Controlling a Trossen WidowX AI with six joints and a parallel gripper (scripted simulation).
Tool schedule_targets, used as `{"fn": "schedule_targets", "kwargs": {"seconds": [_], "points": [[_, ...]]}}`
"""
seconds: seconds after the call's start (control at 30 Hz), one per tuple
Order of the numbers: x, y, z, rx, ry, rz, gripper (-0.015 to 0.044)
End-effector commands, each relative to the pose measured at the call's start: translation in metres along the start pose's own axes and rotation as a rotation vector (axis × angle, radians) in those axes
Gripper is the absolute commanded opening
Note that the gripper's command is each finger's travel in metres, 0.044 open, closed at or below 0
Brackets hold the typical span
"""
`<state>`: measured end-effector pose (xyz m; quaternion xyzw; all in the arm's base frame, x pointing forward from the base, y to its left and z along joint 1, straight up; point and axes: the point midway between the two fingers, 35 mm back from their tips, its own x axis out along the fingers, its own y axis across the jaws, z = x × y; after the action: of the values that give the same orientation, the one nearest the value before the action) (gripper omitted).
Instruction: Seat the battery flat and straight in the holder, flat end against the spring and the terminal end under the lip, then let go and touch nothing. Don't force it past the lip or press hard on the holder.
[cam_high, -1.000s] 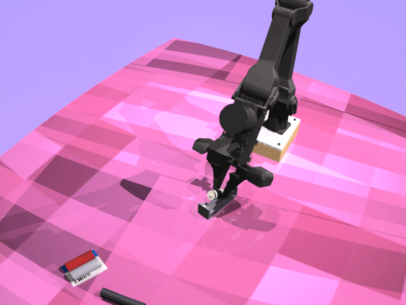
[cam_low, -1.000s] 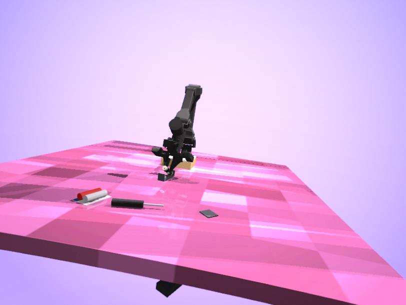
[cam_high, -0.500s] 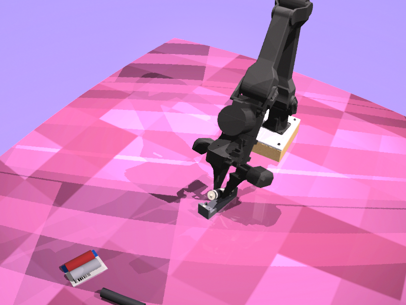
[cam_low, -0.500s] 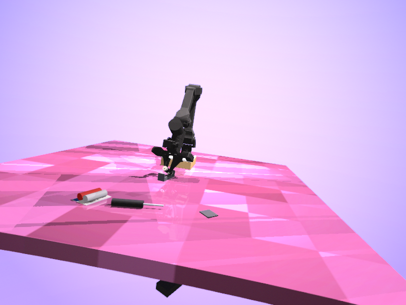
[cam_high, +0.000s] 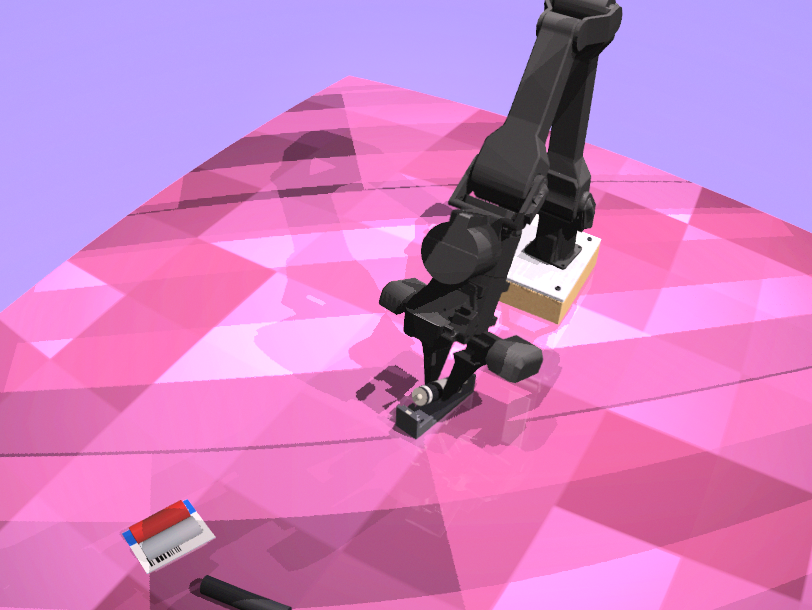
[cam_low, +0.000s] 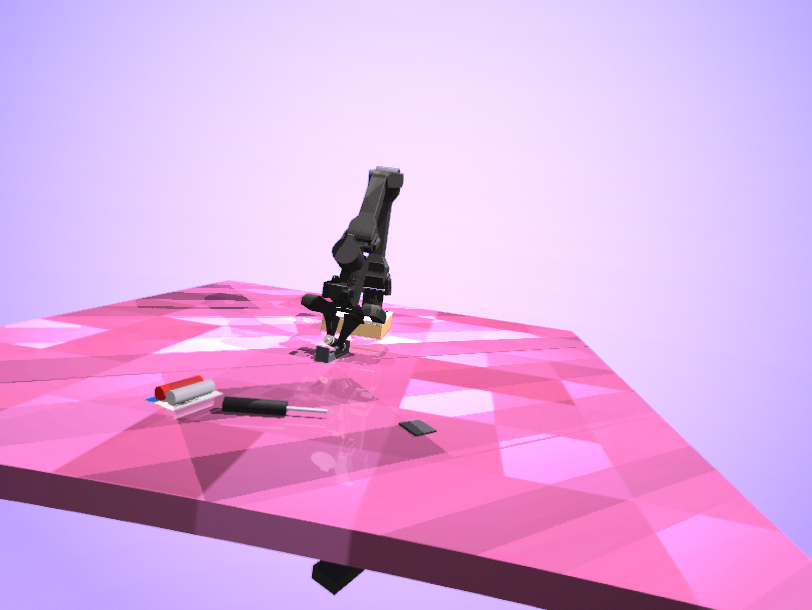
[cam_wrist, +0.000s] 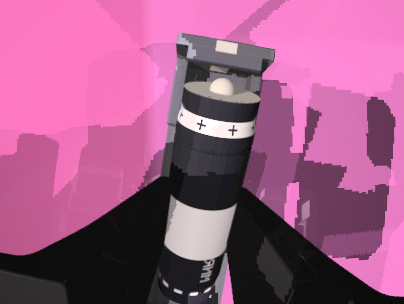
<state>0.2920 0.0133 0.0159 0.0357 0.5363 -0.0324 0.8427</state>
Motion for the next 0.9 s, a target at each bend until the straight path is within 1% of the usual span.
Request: {"fn": "schedule_targets", "kwargs": {"seconds": [0.0,0.87], "points": [[0.003,0.0,-0.0055,-0.004,0.041,0.002,0.0065],[0.0084,0.0,-0.0019,-0.003,0.193,-0.002,0.0065]]}}
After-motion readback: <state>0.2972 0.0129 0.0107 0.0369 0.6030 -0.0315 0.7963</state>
